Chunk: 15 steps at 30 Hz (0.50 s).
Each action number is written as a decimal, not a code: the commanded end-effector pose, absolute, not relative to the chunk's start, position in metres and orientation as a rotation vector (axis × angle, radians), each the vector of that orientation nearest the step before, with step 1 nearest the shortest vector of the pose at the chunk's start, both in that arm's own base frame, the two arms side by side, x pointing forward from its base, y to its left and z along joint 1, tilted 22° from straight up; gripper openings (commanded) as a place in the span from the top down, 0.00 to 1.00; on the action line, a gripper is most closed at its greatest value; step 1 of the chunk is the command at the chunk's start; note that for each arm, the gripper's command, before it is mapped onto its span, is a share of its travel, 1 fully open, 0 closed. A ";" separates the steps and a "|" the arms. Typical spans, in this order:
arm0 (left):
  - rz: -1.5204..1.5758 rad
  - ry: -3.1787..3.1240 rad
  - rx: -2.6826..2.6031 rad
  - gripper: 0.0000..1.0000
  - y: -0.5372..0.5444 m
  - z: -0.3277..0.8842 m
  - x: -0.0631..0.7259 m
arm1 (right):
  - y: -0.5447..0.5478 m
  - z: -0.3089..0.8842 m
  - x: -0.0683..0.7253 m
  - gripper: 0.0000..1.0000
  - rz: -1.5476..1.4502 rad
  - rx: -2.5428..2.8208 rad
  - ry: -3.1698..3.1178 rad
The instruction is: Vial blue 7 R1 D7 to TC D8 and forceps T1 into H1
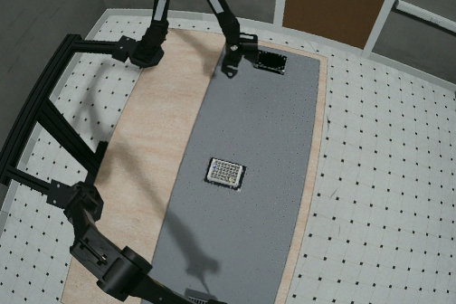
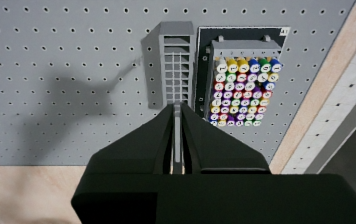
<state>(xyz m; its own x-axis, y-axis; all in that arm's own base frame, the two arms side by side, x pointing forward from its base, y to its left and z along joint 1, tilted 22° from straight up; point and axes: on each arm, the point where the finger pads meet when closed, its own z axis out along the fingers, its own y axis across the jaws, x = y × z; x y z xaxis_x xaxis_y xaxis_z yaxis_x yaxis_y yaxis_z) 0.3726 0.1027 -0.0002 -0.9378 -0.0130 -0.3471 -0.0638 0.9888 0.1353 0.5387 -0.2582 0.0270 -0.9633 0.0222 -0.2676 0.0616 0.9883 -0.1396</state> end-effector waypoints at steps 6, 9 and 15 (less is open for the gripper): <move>0.211 2.766 -0.043 0.00 0.103 0.005 0.379 | -0.255 0.016 0.550 0.93 -0.202 0.057 2.883; 0.211 2.766 -0.043 0.00 0.103 0.005 0.379 | -0.253 0.013 0.547 0.93 -0.199 0.057 2.890; 0.211 2.766 -0.043 0.00 0.103 0.005 0.379 | -0.256 0.015 0.553 0.93 -0.207 0.057 2.874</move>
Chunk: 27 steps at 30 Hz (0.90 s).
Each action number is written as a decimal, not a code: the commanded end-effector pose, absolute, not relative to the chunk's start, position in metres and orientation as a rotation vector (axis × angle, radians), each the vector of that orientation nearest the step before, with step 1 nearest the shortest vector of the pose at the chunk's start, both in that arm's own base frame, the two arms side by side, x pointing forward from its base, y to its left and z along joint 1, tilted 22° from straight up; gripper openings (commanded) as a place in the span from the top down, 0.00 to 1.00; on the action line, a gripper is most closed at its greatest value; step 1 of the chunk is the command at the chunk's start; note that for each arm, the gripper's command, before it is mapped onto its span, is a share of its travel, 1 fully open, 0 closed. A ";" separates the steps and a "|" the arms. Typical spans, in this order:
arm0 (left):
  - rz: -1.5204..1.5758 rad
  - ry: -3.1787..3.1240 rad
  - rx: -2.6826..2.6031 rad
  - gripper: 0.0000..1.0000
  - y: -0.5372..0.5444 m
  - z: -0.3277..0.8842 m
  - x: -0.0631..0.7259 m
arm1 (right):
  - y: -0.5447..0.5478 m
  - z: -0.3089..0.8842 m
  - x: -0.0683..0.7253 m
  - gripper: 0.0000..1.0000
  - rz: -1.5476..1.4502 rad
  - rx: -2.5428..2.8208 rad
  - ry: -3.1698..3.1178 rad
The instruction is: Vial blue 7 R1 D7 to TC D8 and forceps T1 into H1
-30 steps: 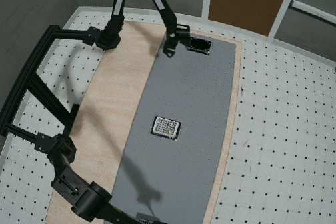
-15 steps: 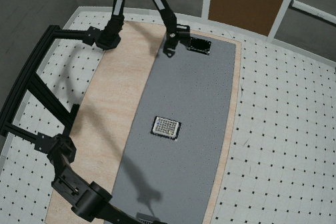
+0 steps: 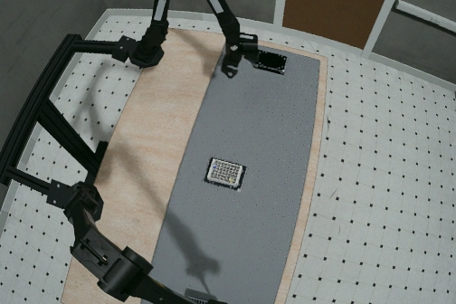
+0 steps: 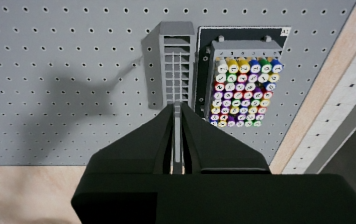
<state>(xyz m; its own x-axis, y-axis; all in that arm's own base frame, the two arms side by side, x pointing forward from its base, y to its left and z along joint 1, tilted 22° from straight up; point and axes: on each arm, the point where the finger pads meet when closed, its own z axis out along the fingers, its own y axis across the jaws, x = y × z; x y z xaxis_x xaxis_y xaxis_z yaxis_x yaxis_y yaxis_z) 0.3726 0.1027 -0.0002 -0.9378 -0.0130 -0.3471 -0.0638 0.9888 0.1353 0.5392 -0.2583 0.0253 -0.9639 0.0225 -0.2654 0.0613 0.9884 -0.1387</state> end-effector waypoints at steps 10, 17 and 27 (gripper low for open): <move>0.211 2.766 -0.043 0.00 0.103 0.005 0.379 | -0.258 0.014 0.556 0.93 -0.213 0.057 2.864; 0.211 2.766 -0.043 0.00 0.103 0.005 0.379 | -0.257 0.011 0.556 0.93 -0.212 0.057 2.866; 0.211 2.766 -0.043 0.00 0.103 0.005 0.379 | -0.257 0.007 0.554 0.93 -0.208 0.057 2.873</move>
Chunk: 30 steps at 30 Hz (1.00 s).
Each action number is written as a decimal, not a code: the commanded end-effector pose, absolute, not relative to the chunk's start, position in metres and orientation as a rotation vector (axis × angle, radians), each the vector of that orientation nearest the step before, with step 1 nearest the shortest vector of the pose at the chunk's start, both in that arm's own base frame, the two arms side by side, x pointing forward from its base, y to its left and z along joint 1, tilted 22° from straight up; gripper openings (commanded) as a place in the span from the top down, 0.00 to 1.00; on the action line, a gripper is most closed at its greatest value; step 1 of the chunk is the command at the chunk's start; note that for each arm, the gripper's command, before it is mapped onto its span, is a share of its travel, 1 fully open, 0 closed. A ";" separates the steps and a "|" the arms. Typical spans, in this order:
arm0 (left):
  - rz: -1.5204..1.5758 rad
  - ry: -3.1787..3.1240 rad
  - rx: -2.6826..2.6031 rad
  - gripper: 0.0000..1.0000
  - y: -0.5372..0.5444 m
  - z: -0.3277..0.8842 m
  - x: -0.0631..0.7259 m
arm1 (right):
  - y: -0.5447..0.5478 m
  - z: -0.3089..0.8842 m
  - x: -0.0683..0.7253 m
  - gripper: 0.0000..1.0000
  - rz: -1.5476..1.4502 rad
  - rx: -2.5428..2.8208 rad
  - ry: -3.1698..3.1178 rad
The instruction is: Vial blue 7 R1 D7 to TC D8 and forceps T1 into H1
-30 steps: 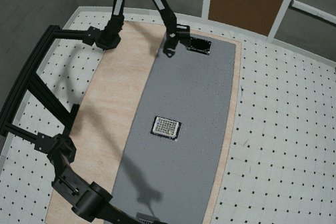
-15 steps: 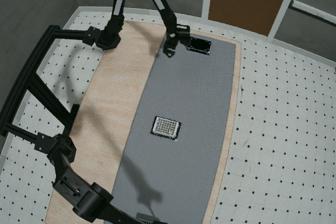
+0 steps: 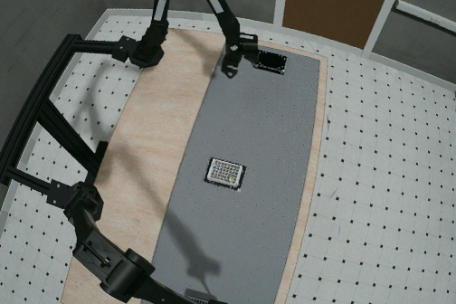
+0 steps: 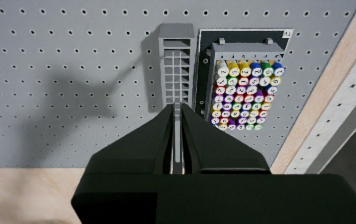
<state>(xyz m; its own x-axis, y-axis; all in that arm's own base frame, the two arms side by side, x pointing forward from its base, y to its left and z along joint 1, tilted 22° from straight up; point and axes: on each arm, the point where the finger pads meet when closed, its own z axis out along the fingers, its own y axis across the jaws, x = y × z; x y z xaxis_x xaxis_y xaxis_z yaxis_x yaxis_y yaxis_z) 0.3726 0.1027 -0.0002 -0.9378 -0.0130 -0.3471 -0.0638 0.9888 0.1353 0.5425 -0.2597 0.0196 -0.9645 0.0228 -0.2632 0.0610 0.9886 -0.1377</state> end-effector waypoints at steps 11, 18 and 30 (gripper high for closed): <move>0.211 2.766 -0.043 0.00 0.103 0.005 0.379 | -0.259 0.007 0.559 0.93 -0.213 0.057 2.863; 0.211 2.766 -0.043 0.00 0.103 0.005 0.379 | -0.260 0.007 0.561 0.93 -0.215 0.057 2.859; 0.211 2.766 -0.043 0.00 0.103 0.005 0.379 | -0.260 0.004 0.562 0.93 -0.215 0.057 2.860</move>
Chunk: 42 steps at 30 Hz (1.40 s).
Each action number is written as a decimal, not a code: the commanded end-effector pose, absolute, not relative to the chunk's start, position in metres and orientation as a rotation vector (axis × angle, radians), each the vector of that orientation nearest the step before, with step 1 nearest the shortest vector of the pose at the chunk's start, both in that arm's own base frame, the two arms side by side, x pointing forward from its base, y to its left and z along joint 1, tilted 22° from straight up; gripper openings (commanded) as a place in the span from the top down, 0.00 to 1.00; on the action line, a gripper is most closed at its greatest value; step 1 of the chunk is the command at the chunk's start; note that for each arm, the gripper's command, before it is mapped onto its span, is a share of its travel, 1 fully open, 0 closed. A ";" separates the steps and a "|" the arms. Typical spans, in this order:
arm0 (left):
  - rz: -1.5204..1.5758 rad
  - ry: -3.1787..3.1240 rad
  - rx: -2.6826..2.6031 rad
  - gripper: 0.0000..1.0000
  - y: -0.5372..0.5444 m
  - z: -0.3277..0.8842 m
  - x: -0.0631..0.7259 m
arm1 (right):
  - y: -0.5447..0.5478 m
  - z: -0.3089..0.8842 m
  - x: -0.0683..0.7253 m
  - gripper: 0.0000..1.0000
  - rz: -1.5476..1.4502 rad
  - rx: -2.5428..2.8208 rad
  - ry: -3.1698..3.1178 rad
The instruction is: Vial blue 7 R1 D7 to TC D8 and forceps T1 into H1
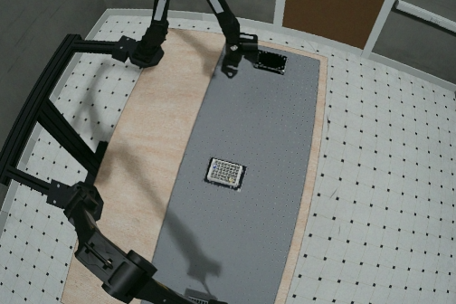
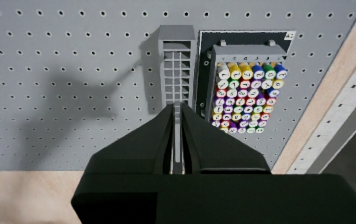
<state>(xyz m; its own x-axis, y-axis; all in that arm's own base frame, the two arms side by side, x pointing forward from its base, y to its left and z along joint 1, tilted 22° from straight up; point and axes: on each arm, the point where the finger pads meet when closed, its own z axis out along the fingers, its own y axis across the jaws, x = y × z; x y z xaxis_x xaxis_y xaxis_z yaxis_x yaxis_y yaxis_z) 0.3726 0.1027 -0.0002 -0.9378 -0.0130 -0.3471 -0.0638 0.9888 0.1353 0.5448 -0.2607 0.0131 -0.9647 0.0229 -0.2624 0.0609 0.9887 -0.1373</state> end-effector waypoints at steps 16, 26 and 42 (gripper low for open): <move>0.211 2.766 -0.043 0.00 0.103 0.005 0.379 | -0.260 -0.002 0.562 0.93 -0.212 0.057 2.865; 0.211 2.766 -0.043 0.00 0.103 0.005 0.379 | -0.261 -0.002 0.564 0.93 -0.215 0.057 2.860; 0.211 2.766 -0.043 0.00 0.103 0.005 0.379 | -0.261 -0.005 0.565 0.93 -0.215 0.057 2.861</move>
<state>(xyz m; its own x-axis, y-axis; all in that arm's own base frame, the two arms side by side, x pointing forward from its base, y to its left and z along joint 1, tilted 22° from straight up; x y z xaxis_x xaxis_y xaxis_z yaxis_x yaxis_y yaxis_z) 0.3726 0.1027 -0.0002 -0.9378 -0.0130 -0.3471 -0.0638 0.9888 0.1353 0.5485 -0.2623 0.0040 -0.9648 0.0230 -0.2618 0.0608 0.9887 -0.1370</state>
